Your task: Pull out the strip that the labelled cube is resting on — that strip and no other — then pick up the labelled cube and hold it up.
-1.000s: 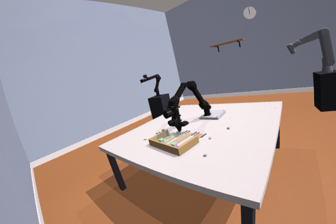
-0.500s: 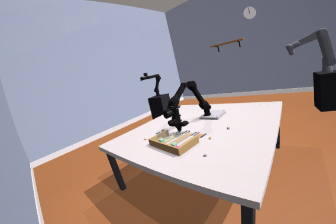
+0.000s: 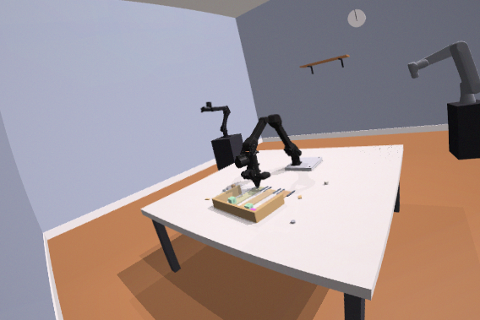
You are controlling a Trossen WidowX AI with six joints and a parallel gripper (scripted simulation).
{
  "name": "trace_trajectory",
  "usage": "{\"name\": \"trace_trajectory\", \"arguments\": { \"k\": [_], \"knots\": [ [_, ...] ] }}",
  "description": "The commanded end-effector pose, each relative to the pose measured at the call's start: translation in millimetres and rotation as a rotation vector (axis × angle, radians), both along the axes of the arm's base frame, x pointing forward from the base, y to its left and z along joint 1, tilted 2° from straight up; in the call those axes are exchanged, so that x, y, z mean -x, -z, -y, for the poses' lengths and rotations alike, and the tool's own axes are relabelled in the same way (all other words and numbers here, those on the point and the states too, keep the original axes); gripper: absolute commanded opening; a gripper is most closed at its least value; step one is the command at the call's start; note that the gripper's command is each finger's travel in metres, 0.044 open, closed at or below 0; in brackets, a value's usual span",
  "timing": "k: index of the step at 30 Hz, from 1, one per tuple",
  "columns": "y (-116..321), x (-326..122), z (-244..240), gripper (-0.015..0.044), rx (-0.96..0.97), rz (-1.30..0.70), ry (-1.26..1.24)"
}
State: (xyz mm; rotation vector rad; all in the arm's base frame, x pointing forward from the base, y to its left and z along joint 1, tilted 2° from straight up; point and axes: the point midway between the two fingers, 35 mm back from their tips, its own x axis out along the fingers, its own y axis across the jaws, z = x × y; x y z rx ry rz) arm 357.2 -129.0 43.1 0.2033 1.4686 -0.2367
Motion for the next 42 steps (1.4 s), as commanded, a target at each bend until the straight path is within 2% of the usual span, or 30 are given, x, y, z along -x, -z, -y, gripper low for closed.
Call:
{"name": "trace_trajectory", "arguments": {
  "k": [1,42],
  "knots": [
    [4,9,-3,0.0000,-0.008,-0.014,-0.005],
    [12,68,-22,0.0000,-0.010,-0.020,-0.005]
  ]
}}
